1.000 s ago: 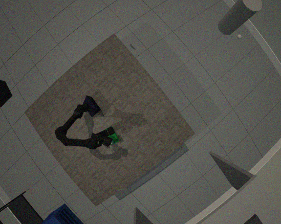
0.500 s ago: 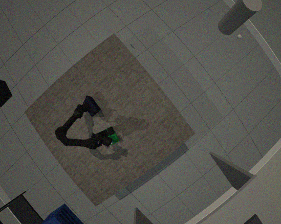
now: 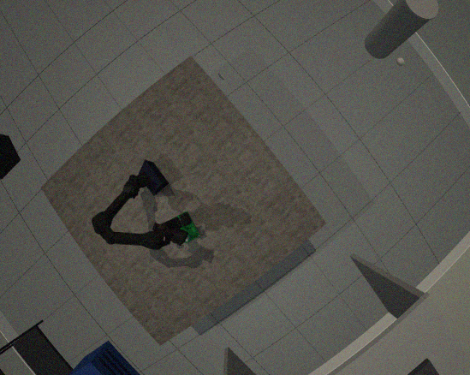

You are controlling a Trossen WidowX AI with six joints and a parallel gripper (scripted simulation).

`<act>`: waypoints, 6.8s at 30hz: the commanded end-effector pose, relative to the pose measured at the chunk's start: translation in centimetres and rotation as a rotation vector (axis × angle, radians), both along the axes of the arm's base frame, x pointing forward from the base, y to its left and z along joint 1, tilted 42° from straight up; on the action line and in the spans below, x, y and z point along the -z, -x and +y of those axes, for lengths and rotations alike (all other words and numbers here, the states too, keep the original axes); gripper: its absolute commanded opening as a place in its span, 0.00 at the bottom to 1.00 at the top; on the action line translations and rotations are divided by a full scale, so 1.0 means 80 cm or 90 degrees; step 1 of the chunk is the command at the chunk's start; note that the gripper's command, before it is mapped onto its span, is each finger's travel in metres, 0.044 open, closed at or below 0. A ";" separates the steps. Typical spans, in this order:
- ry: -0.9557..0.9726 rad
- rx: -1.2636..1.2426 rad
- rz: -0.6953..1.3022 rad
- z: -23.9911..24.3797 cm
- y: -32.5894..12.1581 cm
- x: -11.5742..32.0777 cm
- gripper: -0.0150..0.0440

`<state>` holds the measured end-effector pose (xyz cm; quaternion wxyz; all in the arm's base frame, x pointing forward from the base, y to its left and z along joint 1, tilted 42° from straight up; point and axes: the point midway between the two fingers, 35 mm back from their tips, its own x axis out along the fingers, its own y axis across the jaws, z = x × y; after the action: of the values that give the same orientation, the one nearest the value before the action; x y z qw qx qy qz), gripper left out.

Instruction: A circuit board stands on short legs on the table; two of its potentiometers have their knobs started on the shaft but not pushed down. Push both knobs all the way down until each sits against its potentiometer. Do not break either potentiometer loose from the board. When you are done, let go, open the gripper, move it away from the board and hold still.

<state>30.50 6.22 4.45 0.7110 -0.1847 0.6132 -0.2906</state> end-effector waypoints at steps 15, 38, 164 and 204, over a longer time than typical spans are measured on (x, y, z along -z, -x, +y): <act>0.012 0.020 0.005 -0.018 -0.005 0.015 0.25; 0.011 0.020 0.005 0.001 -0.005 -0.005 0.25; 0.012 0.020 0.001 -0.016 -0.128 -0.028 0.25; 0.012 0.020 0.001 -0.022 -0.128 -0.022 0.25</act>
<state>40.58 5.06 6.49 0.7049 -0.1840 0.6141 -0.3036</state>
